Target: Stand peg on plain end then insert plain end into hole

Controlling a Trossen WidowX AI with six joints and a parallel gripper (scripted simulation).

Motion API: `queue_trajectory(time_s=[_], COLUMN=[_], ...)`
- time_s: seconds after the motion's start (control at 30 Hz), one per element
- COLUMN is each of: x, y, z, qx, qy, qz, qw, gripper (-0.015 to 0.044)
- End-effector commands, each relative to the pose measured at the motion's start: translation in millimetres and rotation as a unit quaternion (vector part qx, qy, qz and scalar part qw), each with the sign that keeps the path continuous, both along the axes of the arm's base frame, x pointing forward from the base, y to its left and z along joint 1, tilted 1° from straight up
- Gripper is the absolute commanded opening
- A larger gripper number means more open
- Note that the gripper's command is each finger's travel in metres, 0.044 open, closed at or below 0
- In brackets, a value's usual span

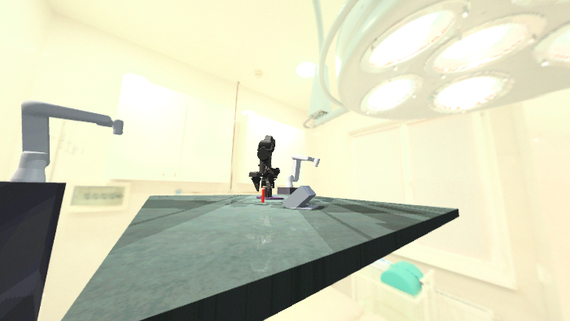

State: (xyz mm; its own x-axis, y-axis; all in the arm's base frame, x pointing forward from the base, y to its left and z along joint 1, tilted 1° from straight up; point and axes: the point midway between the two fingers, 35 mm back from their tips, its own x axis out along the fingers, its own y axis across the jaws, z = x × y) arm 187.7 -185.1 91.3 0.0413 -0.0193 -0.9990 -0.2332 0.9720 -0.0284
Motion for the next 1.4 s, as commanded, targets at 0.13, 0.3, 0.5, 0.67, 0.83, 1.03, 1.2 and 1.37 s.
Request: queue_trajectory(time_s=[0.13,0.3,0.5,0.67,0.83,1.03,1.2,1.37], x=[-1,-1,-1,-1,-1,-1,0,0], y=[1,1,1,1,1,1,1,0], z=[-13,-20,-19,-19,-19,-19,-15,0], qx=[0.000,0.000,0.001,0.001,0.001,0.001,0.001,0.000], qy=[0.002,0.002,0.001,0.001,0.001,0.001,0.001,0.001], qz=[0.001,0.001,0.000,0.000,0.000,0.000,0.000,0.001], qw=[1.000,1.000,1.000,1.000,1.000,1.000,1.000,1.000], gripper=[0.0440,0.0440,0.0335,0.0204,0.0072,0.0032,0.0000,0.0000])
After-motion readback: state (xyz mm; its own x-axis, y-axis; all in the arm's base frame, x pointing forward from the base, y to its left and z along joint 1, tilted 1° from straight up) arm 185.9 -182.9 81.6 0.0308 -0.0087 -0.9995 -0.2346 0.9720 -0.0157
